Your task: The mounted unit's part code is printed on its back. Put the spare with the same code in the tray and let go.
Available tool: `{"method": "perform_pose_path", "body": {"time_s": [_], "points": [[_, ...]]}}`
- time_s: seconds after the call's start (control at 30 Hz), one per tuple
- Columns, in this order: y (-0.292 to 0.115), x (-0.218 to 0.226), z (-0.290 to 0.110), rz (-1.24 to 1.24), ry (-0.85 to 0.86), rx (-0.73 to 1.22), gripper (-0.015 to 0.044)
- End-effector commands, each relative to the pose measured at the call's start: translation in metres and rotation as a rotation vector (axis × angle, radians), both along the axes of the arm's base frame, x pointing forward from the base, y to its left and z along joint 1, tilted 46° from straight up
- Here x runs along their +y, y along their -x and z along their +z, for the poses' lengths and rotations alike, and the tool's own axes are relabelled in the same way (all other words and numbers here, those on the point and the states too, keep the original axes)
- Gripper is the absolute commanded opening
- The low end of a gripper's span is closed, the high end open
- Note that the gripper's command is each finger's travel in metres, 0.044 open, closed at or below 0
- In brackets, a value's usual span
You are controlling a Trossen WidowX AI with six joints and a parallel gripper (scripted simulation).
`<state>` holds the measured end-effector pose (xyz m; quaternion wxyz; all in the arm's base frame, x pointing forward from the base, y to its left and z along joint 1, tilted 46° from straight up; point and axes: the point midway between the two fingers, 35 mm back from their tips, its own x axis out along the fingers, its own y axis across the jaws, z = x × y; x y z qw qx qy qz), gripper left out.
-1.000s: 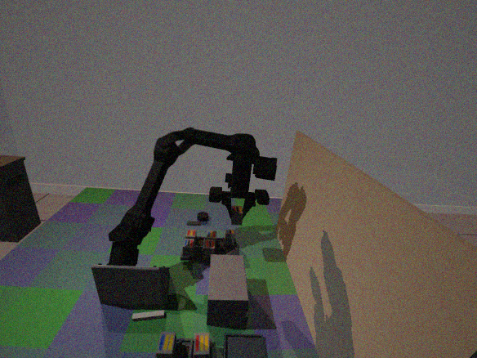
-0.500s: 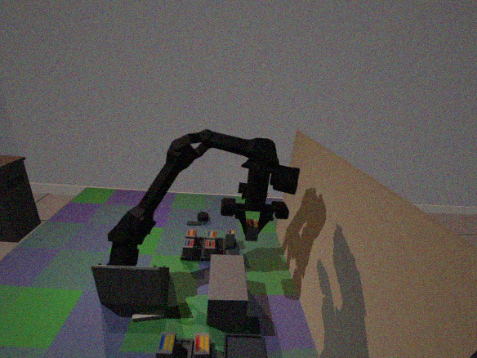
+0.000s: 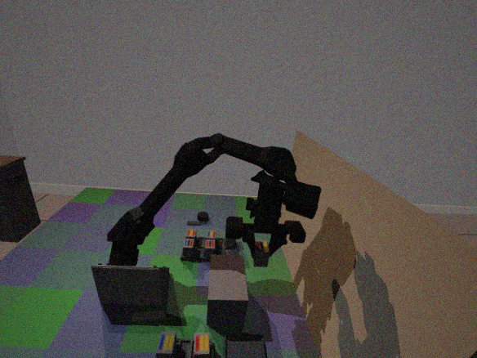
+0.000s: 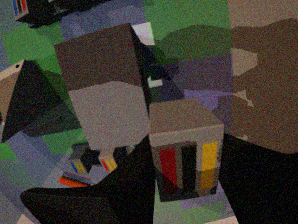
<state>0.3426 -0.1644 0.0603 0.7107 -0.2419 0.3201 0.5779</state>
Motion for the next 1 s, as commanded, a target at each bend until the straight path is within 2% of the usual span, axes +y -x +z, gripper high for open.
{"method": "perform_pose_path", "body": {"time_s": [0.0, 0.63, 0.97], "points": [[0.004, -0.020, -0.020, 0.006, 0.005, -0.005, 0.0000], [0.048, -0.093, -0.116, 0.027, -0.021, -0.025, 0.0000], [0.050, -0.093, -0.122, 0.028, -0.022, -0.026, 0.0000]]}}
